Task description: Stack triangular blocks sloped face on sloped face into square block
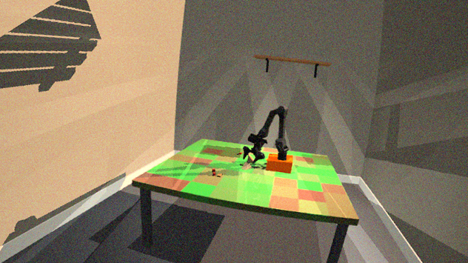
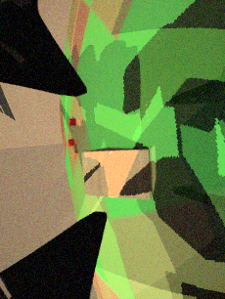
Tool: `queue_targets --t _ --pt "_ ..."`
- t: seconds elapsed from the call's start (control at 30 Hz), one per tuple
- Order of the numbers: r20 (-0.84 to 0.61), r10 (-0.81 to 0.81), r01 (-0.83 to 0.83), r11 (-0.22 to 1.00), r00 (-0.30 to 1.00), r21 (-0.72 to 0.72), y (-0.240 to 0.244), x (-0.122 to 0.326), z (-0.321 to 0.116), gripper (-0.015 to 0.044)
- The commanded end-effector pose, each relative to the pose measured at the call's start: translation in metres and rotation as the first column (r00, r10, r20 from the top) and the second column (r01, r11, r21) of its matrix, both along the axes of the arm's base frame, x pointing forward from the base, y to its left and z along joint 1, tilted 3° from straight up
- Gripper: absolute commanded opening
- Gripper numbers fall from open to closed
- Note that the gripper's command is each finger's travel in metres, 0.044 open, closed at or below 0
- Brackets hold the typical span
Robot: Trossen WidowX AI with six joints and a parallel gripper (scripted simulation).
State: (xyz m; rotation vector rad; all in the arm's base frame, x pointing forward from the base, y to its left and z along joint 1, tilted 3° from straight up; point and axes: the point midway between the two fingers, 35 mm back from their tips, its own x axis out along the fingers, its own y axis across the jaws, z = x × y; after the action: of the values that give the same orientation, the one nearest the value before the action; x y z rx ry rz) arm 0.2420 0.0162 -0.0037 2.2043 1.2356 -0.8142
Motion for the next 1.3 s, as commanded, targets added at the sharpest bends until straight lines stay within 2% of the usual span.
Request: queue_targets --t 0.0,0.27,1.17,1.27 --pt "-0.023 -0.006 0.007 1.000 1.000 0.010 0.010 -0.001 -0.012 0.0440" --pt "-0.045 -0.040 0.042 0.997 0.998 0.059 0.036 0.000 -0.031 0.0440" --pt "-0.045 -0.040 0.043 0.997 0.998 0.060 0.038 0.001 -0.031 0.0440" --pt "-0.041 -0.037 0.039 0.997 0.998 0.063 0.038 0.002 -0.030 0.0361"
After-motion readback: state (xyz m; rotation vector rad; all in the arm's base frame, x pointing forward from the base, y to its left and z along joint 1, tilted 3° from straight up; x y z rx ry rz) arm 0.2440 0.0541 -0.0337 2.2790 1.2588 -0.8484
